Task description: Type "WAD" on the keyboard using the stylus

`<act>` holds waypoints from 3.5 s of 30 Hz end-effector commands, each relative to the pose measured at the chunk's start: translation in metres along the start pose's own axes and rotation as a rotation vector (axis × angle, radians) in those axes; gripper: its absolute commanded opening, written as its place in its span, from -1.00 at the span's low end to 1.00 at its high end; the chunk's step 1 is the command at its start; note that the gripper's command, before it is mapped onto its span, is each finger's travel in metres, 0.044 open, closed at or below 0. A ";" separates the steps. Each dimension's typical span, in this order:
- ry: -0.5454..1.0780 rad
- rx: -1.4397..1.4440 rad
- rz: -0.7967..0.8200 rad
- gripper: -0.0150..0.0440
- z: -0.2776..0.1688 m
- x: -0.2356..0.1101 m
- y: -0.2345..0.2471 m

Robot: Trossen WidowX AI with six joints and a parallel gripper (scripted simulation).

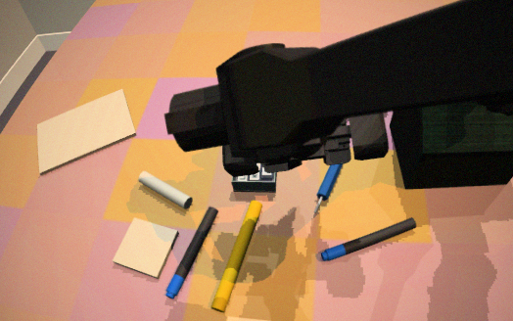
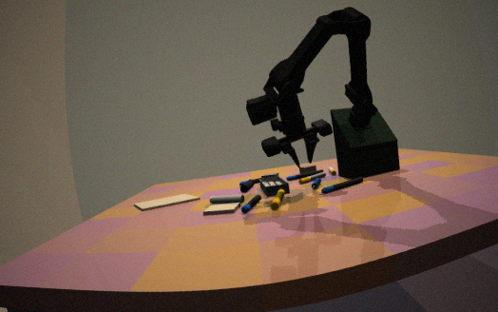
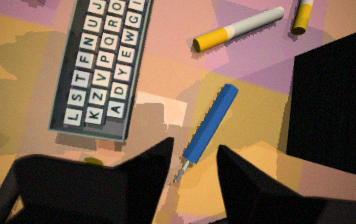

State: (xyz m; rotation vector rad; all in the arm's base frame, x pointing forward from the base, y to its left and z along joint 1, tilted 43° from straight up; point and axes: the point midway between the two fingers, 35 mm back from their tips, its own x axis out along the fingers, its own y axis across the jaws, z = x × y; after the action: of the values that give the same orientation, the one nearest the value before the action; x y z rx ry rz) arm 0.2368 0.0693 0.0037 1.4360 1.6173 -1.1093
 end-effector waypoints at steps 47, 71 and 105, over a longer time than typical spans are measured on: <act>-0.121 0.461 0.003 0.02 -0.021 0.024 -0.016; -0.121 0.462 0.003 0.02 -0.027 0.041 -0.013; -0.124 0.458 0.004 -0.45 -0.032 0.057 -0.010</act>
State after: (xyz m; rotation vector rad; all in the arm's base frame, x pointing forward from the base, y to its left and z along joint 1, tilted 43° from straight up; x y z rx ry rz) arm 0.2195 0.1209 -0.0338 1.6094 1.3262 -1.6093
